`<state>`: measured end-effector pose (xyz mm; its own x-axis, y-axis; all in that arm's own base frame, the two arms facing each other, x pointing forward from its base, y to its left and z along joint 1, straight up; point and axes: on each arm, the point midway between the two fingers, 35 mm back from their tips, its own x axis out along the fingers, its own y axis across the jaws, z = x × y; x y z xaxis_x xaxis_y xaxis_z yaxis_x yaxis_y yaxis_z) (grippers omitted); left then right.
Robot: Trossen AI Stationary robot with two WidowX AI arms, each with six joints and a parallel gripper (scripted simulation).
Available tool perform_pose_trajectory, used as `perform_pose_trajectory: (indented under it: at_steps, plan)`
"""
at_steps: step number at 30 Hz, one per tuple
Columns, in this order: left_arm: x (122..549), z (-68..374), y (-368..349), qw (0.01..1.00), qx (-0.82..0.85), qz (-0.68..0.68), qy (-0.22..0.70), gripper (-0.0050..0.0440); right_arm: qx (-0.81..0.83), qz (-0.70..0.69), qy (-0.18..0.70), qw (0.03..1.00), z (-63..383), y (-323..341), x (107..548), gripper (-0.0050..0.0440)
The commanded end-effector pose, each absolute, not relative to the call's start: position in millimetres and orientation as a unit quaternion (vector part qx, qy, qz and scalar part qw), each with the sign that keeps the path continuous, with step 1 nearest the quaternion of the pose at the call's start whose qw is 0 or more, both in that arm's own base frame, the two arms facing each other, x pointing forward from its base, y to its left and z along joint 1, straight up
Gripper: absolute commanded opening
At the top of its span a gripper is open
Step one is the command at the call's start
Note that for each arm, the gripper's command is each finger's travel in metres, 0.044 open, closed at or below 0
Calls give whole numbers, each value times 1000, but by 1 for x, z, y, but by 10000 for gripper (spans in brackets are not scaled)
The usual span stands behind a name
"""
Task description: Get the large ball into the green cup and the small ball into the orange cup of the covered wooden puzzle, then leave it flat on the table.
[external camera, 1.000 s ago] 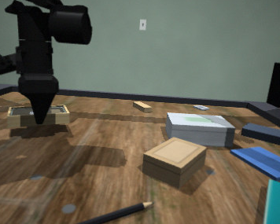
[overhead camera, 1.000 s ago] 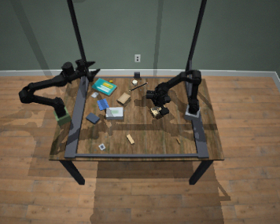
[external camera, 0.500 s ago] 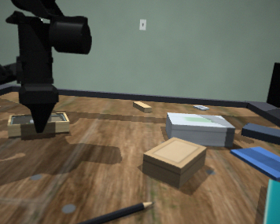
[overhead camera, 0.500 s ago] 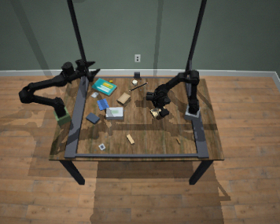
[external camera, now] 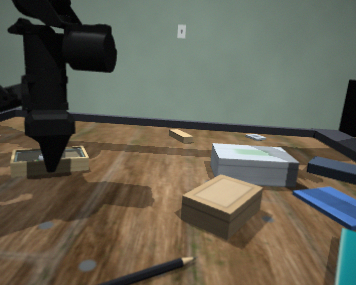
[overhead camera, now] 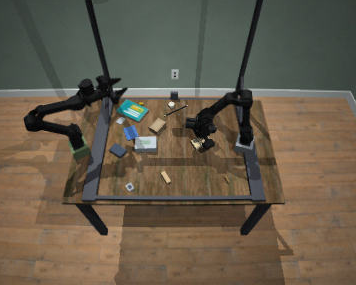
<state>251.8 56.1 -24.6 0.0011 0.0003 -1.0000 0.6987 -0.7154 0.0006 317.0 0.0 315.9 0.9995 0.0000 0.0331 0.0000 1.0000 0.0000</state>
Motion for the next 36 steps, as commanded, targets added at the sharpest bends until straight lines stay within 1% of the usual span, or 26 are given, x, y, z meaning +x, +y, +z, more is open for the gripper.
perform_pose_trajectory:
  at_steps: [1, 31, 32, 36]
  plan:
    - [255, -22, 57, 270, 659, -650, 265, 391, 0, 0, -25, 1000, 323, 0, 316, 400]
    - [255, -22, 57, 270, 659, -650, 265, 391, 0, 0, -25, 1000, 323, 0, 316, 400]
    - [259, -12, 58, 272, 666, -643, 264, 391, 0, 0, -25, 1000, 323, 0, 316, 400]
    - [260, -9, 58, 272, 667, -642, 264, 391, 0, 0, -25, 1000, 323, 0, 316, 400]
